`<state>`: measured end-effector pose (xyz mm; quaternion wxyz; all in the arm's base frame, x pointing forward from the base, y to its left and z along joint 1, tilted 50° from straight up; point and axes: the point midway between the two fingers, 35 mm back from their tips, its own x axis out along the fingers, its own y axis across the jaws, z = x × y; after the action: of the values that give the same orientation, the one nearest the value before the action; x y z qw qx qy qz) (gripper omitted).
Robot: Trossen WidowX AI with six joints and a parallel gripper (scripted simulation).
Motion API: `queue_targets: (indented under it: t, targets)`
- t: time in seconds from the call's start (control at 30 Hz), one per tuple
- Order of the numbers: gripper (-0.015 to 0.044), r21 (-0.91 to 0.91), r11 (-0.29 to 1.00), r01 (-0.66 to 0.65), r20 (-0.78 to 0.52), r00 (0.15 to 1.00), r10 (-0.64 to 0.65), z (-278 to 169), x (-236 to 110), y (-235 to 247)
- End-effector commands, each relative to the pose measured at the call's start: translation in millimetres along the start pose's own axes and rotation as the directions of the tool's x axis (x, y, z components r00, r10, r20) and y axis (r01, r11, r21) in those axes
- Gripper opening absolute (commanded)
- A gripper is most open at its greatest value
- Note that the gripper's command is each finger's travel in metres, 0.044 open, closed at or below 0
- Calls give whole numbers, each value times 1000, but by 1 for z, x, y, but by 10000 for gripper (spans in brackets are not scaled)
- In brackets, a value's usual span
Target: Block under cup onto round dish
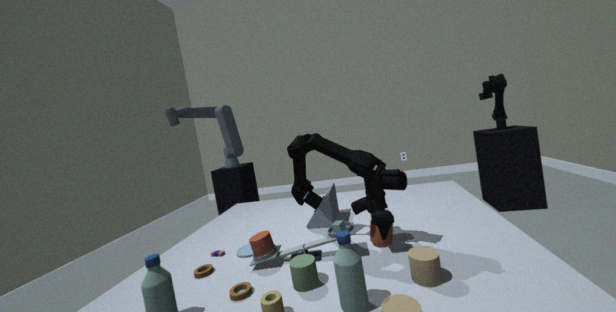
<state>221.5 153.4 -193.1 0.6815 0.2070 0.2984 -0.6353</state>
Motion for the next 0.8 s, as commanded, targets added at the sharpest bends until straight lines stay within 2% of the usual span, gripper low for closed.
queue_targets:
  t: [0.0,0.03,0.17,0.37,0.6,0.77]
  targets:
    - [420,1,1000,0,1,1000,0,0,-3,0]
    - [440,0,1000,0,0,1000,0,0,-9,1]
    - [440,-5,1000,-4,0,1000,4,0,-52,0]
    - [440,-6,1000,-4,0,1000,4,0,-54,0]
    - [260,-85,993,-87,-24,996,85,5,-79,2]
    - [260,-218,972,-84,-22,996,81,11,-81,5]
